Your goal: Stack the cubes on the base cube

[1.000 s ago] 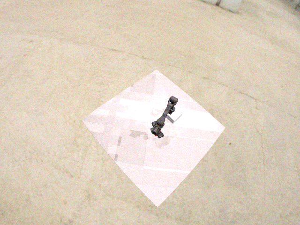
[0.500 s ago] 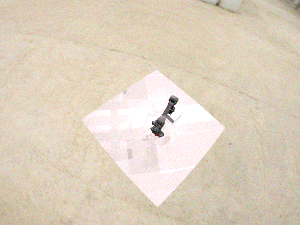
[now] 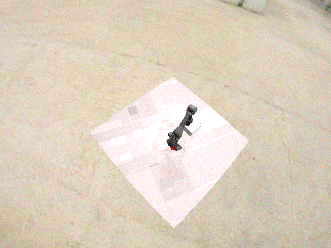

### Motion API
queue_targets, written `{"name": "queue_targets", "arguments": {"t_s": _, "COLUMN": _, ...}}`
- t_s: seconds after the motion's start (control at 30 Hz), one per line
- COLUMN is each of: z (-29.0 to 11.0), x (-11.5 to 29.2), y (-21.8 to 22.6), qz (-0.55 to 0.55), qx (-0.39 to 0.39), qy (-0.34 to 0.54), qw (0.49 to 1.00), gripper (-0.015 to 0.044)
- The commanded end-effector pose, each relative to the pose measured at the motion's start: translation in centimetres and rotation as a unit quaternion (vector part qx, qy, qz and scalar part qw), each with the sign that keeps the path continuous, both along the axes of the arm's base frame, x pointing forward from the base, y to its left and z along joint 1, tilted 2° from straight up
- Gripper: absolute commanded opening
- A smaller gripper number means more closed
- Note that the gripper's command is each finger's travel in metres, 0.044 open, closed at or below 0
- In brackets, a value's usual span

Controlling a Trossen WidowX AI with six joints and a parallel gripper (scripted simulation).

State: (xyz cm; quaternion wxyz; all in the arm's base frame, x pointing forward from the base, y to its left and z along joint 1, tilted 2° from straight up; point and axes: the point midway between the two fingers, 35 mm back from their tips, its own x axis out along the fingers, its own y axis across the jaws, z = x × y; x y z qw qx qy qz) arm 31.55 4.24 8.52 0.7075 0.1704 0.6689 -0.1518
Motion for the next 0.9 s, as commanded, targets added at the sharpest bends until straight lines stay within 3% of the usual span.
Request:
{"name": "queue_targets", "arguments": {"t_s": 0.0, "z": 0.6, "x": 0.1, "y": 0.0, "qz": 0.0, "qx": 0.0, "qy": -0.002, "qw": 1.0, "gripper": 0.0336}}
{"name": "queue_targets", "arguments": {"t_s": 0.1, "z": 0.7, "x": 0.1, "y": 0.0, "qz": 0.0, "qx": 0.0, "qy": -0.002, "qw": 1.0, "gripper": 0.04}}
{"name": "queue_targets", "arguments": {"t_s": 0.23, "z": 0.5, "x": -0.2, "y": 0.9, "qz": 0.0, "qx": 0.001, "qy": 0.0, "qw": 1.0, "gripper": 0.04}}
{"name": "queue_targets", "arguments": {"t_s": 0.57, "z": 0.7, "x": -5.3, "y": 12.8, "qz": 0.0, "qx": 0.006, "qy": 0.002, "qw": 1.0, "gripper": 0.04}}
{"name": "queue_targets", "arguments": {"t_s": 0.87, "z": 0.7, "x": -5.5, "y": 13.0, "qz": 0.0, "qx": 0.006, "qy": 0.002, "qw": 1.0, "gripper": 0.04}}
